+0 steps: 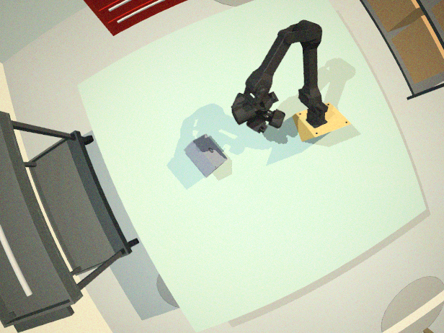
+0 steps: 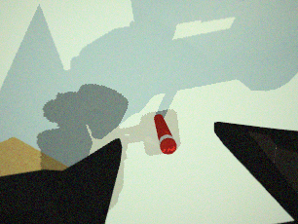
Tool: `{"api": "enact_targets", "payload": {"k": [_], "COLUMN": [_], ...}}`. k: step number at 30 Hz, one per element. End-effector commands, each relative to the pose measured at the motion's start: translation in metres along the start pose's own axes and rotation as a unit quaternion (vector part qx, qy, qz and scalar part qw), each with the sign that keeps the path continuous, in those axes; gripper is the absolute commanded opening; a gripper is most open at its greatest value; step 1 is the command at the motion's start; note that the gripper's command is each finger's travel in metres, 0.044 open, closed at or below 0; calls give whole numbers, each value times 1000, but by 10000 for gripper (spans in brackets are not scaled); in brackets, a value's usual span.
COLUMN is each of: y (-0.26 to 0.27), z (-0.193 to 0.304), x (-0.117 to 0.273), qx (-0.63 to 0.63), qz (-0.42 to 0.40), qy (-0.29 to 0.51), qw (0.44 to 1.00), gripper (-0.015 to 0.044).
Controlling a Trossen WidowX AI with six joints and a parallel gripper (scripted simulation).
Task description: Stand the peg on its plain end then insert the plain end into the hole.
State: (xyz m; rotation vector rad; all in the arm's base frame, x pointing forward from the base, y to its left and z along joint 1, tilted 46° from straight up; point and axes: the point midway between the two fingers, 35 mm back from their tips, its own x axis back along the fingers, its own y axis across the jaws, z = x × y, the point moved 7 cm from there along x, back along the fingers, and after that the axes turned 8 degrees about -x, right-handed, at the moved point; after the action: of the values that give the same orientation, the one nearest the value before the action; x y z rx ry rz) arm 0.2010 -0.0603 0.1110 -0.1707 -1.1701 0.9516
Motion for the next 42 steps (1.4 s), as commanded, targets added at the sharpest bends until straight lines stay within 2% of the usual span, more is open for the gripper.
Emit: {"api": "enact_targets", "payload": {"k": [1, 17, 32, 39, 42], "y": [1, 2, 0, 0, 0], "z": [1, 4, 3, 3, 2], "x": [-7, -29, -26, -26, -23], "qx": [4, 4, 0, 0, 0], "qz": [1, 4, 2, 2, 2], "qy": [4, 6, 3, 3, 2], "qw": [1000, 1000, 1000, 1000, 1000], "gripper": [440, 440, 46, 0, 0]}}
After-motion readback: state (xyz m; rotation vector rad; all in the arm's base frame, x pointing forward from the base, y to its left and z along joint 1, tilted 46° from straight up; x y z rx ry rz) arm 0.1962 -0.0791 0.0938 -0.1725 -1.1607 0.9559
